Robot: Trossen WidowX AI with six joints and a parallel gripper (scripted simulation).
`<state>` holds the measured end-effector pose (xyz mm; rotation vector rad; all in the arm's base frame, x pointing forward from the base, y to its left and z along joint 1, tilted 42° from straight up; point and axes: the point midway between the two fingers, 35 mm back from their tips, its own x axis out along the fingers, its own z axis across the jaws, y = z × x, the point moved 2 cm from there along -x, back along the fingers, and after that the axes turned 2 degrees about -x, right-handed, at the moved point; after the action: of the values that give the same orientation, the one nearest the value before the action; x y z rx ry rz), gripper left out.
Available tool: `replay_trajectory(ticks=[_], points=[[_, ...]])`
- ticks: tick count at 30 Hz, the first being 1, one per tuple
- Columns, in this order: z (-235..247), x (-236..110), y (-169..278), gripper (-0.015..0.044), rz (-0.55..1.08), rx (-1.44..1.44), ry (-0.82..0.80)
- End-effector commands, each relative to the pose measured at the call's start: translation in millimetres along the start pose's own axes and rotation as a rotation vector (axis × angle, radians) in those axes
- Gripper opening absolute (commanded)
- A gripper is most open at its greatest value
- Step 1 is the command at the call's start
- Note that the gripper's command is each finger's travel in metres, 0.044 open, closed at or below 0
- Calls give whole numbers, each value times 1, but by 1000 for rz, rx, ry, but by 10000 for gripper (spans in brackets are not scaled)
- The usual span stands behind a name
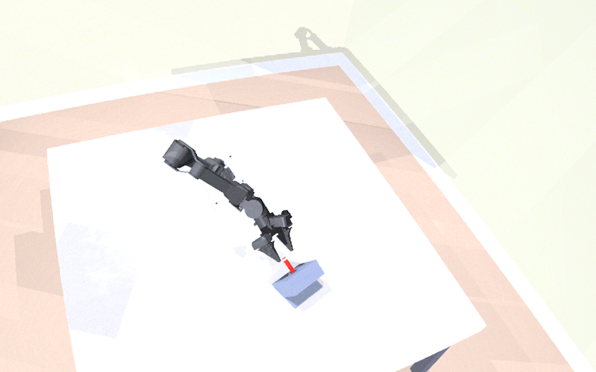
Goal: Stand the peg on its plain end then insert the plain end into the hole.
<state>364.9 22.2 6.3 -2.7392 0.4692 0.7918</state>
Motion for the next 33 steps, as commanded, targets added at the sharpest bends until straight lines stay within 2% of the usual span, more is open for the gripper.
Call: replay_trajectory(ticks=[1, 33], points=[[1, -5, 1, 440, 7, 3, -2], [-2, -36, -3, 440, 4, 0, -4]])
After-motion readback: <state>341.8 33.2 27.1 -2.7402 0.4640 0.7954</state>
